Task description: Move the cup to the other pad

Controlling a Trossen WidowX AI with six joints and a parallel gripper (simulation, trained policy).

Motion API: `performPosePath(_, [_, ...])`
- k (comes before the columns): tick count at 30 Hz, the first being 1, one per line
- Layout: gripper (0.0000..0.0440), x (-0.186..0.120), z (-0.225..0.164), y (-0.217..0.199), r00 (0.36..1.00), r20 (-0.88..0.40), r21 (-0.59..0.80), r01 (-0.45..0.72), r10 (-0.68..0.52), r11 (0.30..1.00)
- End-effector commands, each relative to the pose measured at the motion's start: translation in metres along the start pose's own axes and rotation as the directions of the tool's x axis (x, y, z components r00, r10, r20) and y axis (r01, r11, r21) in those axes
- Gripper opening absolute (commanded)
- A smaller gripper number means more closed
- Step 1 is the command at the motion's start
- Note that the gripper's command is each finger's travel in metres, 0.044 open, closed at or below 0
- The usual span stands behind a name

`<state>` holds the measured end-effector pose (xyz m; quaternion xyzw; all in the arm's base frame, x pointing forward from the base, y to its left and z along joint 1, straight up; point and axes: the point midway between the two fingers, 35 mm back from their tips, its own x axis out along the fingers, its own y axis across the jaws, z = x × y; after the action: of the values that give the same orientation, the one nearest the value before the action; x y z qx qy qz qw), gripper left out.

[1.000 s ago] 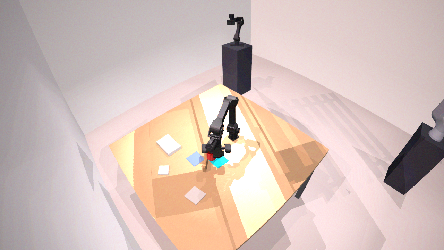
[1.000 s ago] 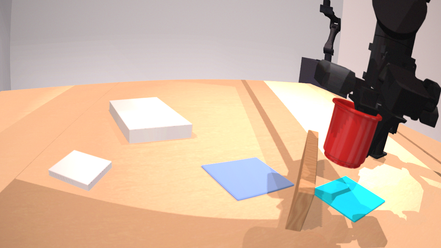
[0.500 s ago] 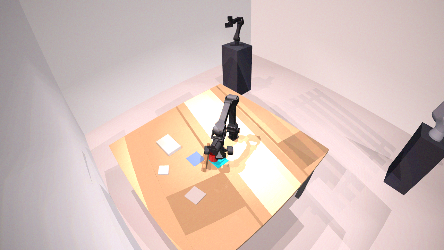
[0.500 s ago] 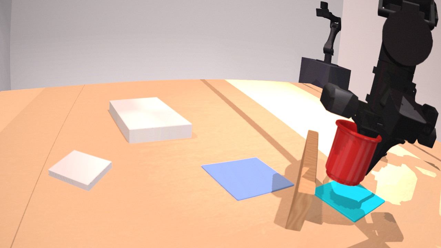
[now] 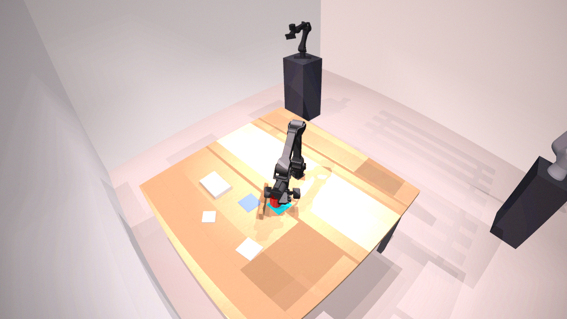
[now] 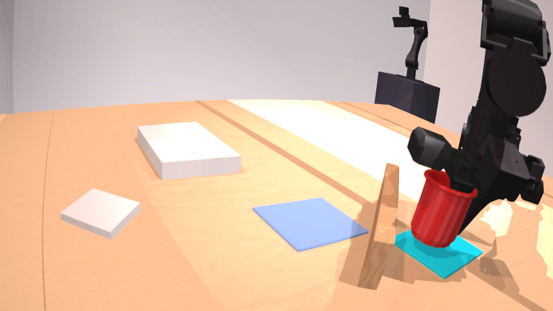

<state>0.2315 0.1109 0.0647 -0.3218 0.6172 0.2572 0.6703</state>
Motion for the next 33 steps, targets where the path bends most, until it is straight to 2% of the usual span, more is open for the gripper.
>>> performPosePath(1, [0.0040,0.003,-0.001,0.001,1.000,0.008,0.012,0.013,-0.013,1.000])
performPosePath(5, [0.0064,0.005,-0.001,0.000,1.000,0.025,0.025,0.017,-0.018,1.000])
performPosePath(9, [0.0131,-0.002,0.004,-0.003,0.997,0.076,0.039,0.018,-0.020,0.999])
performPosePath(25, [0.0183,-0.021,-0.002,0.000,0.983,0.183,0.050,-0.004,-0.005,0.999])
performPosePath(33, [0.0233,-0.032,-0.005,0.000,0.972,0.235,0.059,-0.003,-0.011,0.998])
